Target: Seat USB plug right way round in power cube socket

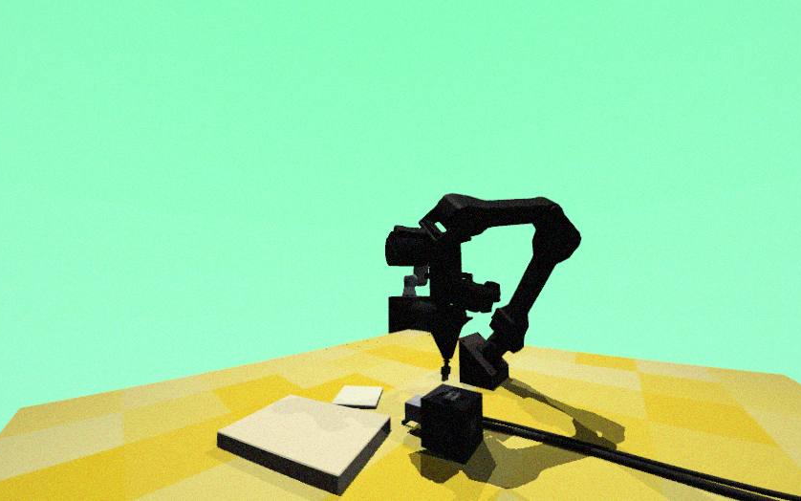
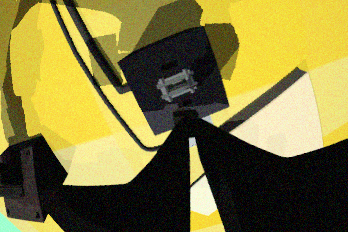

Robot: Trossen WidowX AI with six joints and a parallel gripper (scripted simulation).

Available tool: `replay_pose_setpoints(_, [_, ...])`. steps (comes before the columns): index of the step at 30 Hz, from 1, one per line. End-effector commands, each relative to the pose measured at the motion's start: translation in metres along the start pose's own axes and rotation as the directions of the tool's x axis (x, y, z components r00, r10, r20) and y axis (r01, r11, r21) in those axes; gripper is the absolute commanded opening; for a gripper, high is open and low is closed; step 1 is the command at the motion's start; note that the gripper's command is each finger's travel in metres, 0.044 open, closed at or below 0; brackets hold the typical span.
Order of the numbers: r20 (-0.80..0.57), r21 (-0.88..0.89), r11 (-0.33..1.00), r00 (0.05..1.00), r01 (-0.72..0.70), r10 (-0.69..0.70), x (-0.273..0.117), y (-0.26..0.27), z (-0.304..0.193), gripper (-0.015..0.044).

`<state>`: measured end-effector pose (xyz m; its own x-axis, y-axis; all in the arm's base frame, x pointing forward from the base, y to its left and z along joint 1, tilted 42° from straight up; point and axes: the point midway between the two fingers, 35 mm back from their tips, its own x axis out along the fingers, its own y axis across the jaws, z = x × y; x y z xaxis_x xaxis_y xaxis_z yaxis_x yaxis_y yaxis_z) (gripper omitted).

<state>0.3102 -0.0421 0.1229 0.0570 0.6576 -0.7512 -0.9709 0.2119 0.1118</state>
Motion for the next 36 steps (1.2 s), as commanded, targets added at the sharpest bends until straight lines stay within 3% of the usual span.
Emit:
replay_pose_setpoints(1, [0.0,-0.12,0.993,1.0,0.0,0.0,0.0002,0.0,-0.0001,0.0])
replay_pose_setpoints(8, [0.0,-0.282,0.959,1.0,0.0,0.0,0.0002,0.0,-0.0001,0.0])
replay_pose_setpoints(36, [0.012,-0.278,0.961,1.0,0.0,0.003,0.0016,0.0003,0.0011,0.0])
